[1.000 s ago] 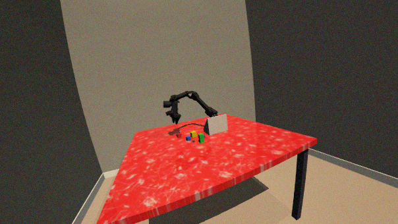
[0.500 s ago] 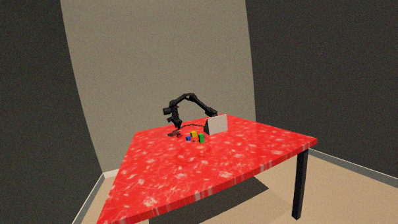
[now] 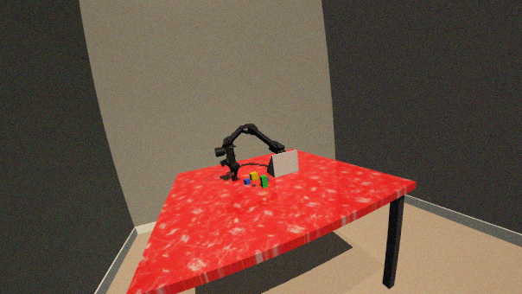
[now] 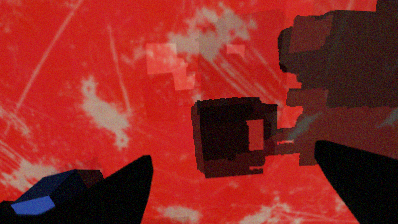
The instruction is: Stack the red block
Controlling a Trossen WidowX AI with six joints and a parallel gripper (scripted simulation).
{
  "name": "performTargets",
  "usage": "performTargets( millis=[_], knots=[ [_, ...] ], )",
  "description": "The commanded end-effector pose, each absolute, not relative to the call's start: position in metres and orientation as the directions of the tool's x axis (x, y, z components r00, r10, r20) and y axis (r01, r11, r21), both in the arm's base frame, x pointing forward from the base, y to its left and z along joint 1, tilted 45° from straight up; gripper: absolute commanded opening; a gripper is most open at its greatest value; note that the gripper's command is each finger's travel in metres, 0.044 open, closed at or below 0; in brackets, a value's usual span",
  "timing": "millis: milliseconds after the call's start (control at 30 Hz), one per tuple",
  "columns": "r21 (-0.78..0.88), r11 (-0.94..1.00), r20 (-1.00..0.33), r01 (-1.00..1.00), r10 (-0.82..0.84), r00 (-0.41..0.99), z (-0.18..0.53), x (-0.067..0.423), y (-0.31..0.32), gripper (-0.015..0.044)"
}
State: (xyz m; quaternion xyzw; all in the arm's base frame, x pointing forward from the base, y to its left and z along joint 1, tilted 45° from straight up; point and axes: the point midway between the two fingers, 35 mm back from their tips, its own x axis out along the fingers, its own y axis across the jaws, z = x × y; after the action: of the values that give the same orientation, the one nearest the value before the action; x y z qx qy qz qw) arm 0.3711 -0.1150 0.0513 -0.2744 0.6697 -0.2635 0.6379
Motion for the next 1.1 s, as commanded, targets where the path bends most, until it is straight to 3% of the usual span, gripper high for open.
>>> performTargets(
  millis=[0, 1067],
  knots=[
    [-0.705, 0.708, -0.707, -0.038, -0.706, -0.039, 0.047, 0.370, -0.120, 0.0440],
    [-0.706, 0.707, -0.706, -0.038, -0.707, -0.039, 0.026, 0.368, -0.143, 0.0440]
  ],
)
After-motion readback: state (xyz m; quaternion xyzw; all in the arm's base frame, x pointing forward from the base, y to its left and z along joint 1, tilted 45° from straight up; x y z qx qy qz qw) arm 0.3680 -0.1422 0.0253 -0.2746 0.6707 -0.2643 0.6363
